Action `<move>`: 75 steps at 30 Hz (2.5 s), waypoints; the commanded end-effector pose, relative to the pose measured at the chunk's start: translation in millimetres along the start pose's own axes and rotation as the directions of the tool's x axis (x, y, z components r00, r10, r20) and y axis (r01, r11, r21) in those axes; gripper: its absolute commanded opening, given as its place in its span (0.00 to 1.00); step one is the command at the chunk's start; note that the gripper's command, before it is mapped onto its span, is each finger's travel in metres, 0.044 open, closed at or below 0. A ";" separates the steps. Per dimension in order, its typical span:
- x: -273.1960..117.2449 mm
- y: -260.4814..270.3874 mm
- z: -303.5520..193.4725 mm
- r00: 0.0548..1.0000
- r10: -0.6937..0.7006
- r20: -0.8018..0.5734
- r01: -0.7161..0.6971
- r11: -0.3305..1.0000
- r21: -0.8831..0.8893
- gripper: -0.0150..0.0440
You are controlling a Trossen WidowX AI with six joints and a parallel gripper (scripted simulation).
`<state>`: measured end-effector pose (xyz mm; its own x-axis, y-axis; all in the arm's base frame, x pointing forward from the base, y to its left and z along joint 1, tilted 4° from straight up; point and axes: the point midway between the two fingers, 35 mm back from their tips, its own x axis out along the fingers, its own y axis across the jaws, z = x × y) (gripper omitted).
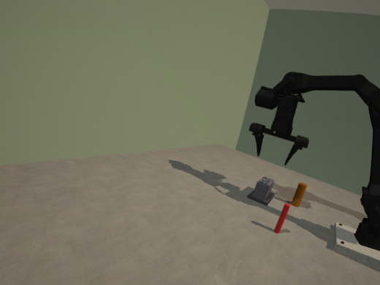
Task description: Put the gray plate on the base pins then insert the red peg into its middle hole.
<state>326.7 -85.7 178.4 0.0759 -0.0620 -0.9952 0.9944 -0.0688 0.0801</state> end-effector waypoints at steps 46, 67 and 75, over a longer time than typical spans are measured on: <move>59.3 -90.4 -175.7 1.000 -0.011 -0.015 0.005 0.926 -0.377 1.00; 93.4 -91.9 -175.6 1.000 -0.011 -0.015 0.005 0.926 -0.377 1.00; 97.3 -92.3 -175.4 1.000 -0.011 -0.015 0.005 0.926 -0.377 0.82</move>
<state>256.6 91.0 68.4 0.0729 -0.0377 -0.9966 0.9497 0.3077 0.0578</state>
